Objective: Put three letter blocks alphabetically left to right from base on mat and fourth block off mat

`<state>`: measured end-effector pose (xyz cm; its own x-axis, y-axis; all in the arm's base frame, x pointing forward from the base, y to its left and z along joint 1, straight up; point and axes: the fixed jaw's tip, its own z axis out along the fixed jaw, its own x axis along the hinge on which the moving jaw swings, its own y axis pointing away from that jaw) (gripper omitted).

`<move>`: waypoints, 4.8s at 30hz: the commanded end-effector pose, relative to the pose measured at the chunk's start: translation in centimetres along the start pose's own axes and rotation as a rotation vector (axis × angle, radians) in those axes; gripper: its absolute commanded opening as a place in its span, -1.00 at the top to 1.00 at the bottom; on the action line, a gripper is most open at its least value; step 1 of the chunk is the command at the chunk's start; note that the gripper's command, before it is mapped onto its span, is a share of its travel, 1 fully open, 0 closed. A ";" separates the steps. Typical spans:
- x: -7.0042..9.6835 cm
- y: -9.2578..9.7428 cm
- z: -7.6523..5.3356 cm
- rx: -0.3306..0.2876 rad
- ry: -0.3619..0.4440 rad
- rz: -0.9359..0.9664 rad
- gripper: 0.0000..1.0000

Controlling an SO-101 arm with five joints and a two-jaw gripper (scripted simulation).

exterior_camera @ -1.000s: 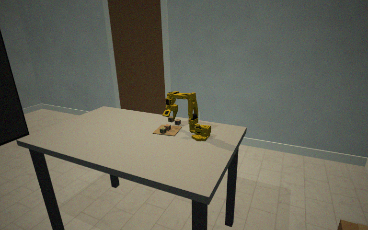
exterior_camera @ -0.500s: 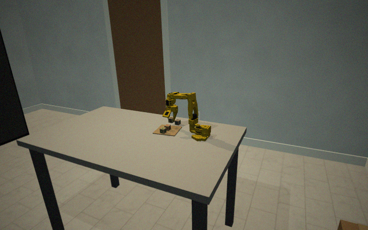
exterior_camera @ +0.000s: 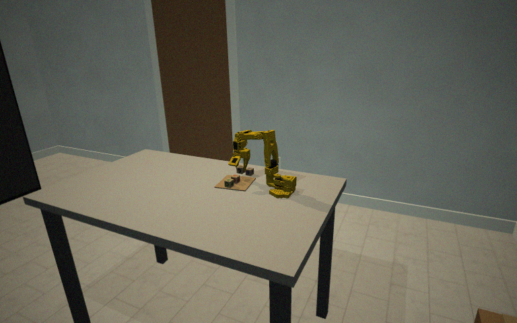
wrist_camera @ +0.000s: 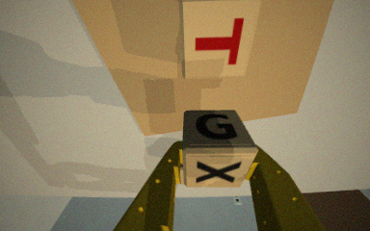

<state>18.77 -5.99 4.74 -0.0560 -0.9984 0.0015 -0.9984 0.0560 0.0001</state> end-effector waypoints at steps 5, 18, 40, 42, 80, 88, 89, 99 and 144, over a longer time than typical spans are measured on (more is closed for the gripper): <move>0.4 -1.2 -1.5 0.119 0.028 0.000 1.00; 0.4 -1.3 -0.9 0.119 0.028 0.000 1.00; 0.4 -1.4 -0.3 0.119 0.028 0.000 1.00; 0.4 -1.4 -0.3 0.119 0.028 0.000 1.00; 0.5 -1.5 0.8 0.119 0.028 0.000 0.93; 0.5 -1.5 0.8 0.119 0.028 0.000 0.66; 0.5 -1.5 0.8 0.119 0.028 0.000 0.66; 0.5 -1.5 0.8 0.119 0.028 0.000 0.62; 0.4 -1.4 -2.6 0.119 0.028 0.000 0.29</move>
<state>18.64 -5.95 4.39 -0.0559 -0.9984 0.0006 -0.9984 0.0559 0.0038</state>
